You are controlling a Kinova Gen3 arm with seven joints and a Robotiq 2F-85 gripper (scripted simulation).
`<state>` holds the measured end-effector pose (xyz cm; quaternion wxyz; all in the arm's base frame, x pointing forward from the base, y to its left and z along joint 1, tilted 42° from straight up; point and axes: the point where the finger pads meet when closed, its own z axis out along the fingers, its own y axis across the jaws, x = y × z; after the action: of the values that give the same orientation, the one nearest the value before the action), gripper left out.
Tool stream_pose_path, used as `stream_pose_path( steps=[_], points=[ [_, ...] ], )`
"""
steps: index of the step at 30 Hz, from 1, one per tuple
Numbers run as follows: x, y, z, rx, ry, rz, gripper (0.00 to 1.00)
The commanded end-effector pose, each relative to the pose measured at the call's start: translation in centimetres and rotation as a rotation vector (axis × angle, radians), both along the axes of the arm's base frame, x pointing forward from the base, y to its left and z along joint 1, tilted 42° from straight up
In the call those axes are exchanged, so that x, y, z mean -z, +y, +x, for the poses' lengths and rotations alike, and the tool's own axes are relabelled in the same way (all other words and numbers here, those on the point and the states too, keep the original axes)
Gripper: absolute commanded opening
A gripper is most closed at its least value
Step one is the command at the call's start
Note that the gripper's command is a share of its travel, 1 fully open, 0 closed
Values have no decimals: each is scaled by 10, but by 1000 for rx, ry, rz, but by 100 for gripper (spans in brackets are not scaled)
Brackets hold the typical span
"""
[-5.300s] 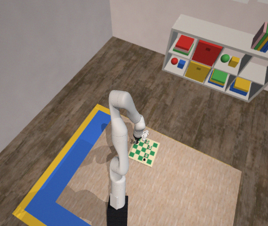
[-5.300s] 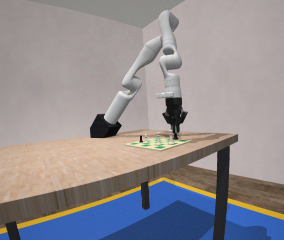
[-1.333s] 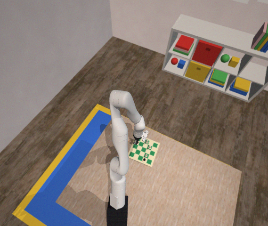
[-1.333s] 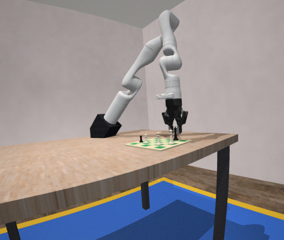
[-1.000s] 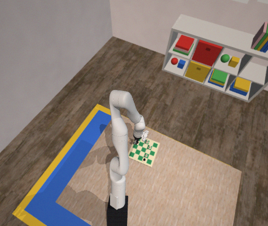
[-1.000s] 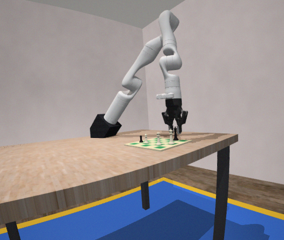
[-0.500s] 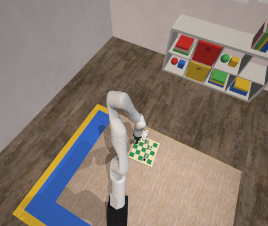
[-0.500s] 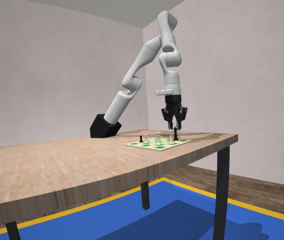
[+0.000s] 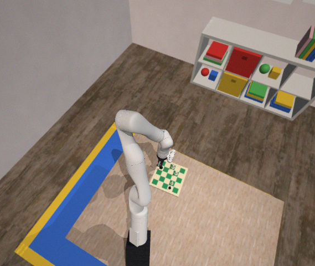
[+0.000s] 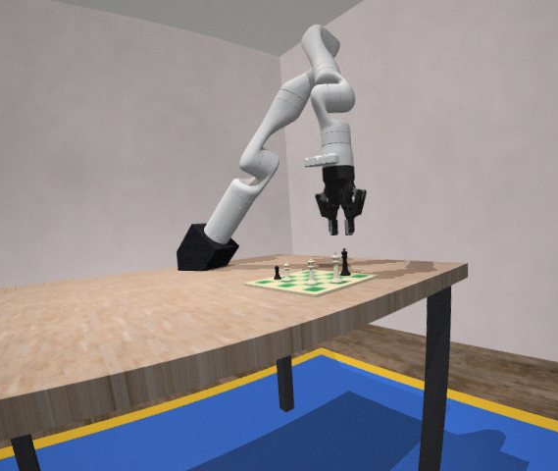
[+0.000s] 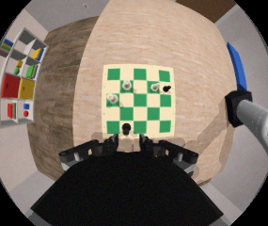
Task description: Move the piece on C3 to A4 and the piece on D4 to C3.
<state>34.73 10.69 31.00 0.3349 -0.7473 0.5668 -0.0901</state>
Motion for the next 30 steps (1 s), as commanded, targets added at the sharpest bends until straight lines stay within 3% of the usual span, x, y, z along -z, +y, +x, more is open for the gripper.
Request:
stream_pose_path(
  steps=[1,14,15,30],
  points=[
    [-10,-4,-1,7,-21,0,41],
    [-22,-10,-10,7,-21,0,41],
    [-22,-10,-10,7,-21,0,100],
    [-22,-10,-10,7,-21,0,100]
  ],
)
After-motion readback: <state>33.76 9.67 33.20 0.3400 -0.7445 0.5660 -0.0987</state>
